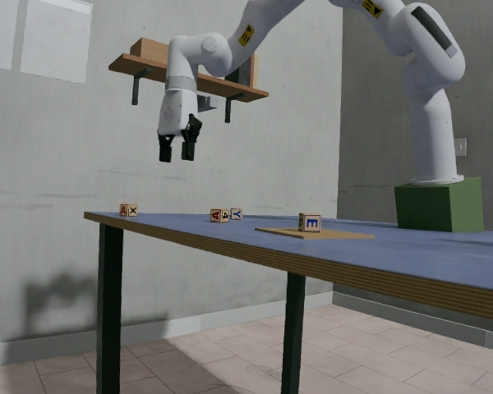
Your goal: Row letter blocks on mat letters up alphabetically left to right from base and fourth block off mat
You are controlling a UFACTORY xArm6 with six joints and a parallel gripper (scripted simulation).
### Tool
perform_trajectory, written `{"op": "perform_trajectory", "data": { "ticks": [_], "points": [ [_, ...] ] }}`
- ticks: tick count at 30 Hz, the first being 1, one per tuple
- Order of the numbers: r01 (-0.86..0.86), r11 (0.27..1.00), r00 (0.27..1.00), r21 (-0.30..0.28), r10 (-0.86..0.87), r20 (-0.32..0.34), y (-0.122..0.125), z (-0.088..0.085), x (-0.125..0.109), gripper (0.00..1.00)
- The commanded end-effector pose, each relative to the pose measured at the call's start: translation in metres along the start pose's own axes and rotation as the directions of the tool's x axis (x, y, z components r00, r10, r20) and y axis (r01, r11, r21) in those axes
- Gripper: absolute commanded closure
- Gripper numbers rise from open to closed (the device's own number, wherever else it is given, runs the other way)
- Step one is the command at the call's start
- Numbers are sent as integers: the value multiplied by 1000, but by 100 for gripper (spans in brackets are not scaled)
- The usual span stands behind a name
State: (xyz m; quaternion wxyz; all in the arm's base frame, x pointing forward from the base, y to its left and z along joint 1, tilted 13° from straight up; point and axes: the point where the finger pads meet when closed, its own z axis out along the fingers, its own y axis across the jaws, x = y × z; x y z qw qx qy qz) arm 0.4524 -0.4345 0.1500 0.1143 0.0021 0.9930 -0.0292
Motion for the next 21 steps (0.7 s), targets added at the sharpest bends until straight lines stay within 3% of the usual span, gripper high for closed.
{"op": "perform_trajectory", "data": {
  "ticks": [1,21],
  "points": [
    [83,997,997,-8,-83,-2,-9,-1,-27,0],
    [412,911,911,-3,-412,-8,-17,3,-113,0]
  ]
}}
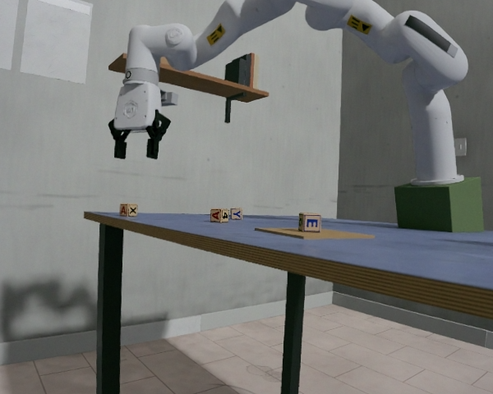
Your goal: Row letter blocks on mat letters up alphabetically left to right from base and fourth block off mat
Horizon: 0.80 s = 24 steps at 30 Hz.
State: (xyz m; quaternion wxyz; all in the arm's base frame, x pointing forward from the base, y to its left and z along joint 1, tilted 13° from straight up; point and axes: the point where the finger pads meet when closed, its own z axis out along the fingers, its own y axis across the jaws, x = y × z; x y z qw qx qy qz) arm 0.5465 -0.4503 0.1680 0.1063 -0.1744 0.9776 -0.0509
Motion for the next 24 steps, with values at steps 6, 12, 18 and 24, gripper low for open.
{"op": "perform_trajectory", "data": {
  "ticks": [6,12,18,24],
  "points": [
    [103,995,995,-5,-103,-6,-9,-1,-23,0],
    [103,995,995,-5,-103,-6,-9,-1,-23,0],
    [103,995,995,-5,-103,-6,-9,-1,-23,0],
    [103,995,995,-5,-103,-6,-9,-1,-23,0]
  ]
}}
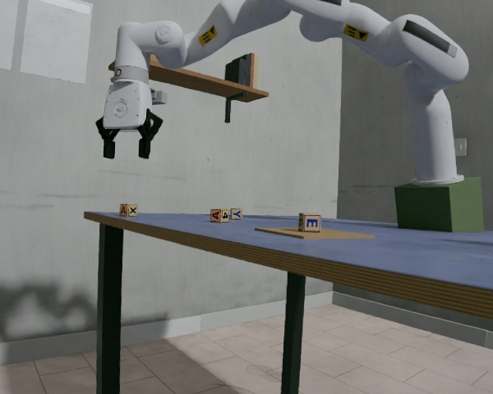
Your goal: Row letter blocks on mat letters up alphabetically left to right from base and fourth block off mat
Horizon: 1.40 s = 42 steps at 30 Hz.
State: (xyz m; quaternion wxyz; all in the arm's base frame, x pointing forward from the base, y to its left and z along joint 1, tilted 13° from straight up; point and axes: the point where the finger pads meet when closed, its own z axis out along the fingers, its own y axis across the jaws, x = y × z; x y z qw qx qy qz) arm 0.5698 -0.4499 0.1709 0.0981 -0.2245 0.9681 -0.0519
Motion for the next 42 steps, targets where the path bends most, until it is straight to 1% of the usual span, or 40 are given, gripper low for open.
{"op": "perform_trajectory", "data": {
  "ticks": [1,31,36,38,41,42],
  "points": [
    [0,1000,1000,6,0,2,-2,-3,-1,0],
    [0,1000,1000,6,0,2,-1,-3,-1,0],
    [5,1000,1000,5,-5,2,3,-4,-5,0],
    [16,1000,1000,5,-16,0,12,-5,-14,0],
    [46,999,999,4,-46,-5,39,-10,-36,0],
    [51,999,999,4,-51,-6,44,-10,-40,0]
  ]
}}
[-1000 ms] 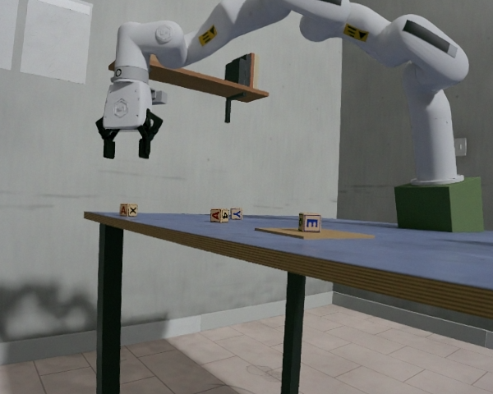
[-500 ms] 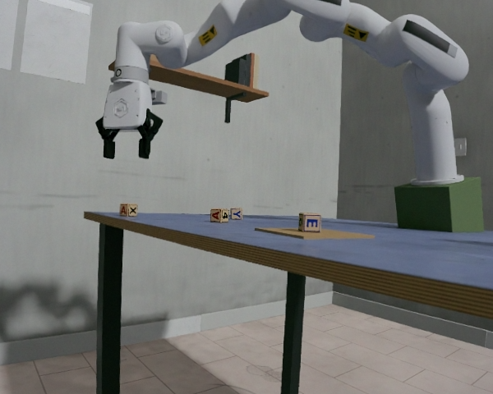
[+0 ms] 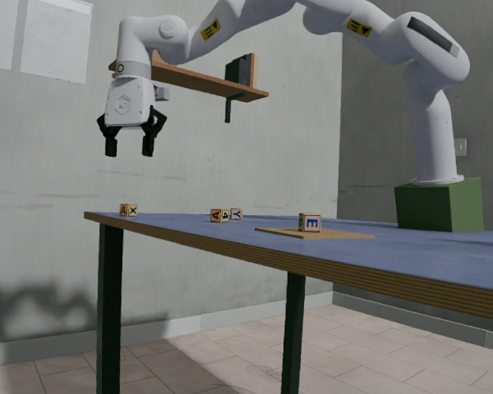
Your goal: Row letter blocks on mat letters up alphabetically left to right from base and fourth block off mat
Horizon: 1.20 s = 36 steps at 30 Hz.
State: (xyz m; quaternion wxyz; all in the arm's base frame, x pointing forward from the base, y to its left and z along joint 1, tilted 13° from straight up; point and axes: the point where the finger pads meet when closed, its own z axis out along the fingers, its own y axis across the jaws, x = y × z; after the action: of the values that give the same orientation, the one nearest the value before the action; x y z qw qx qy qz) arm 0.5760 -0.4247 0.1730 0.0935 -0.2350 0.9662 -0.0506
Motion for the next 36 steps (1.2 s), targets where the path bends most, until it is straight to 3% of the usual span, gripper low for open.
{"op": "perform_trajectory", "data": {
  "ticks": [1,9,11,12,20,26,28,29,36],
  "points": [
    [35,999,999,11,-35,0,30,-9,-27,0],
    [91,996,996,10,-91,-6,84,-15,-57,0],
    [91,996,996,10,-91,-6,84,-15,-57,0],
    [111,994,994,10,-111,-8,105,-17,-66,0],
    [169,986,986,11,-169,-10,166,-21,-82,0],
    [218,976,976,11,-218,-10,218,-23,-87,0],
    [218,976,976,11,-218,-10,218,-23,-87,0],
    [241,970,970,11,-241,-9,242,-24,-87,0],
    [297,955,955,12,-297,-5,301,-23,-81,0]
  ]
}}
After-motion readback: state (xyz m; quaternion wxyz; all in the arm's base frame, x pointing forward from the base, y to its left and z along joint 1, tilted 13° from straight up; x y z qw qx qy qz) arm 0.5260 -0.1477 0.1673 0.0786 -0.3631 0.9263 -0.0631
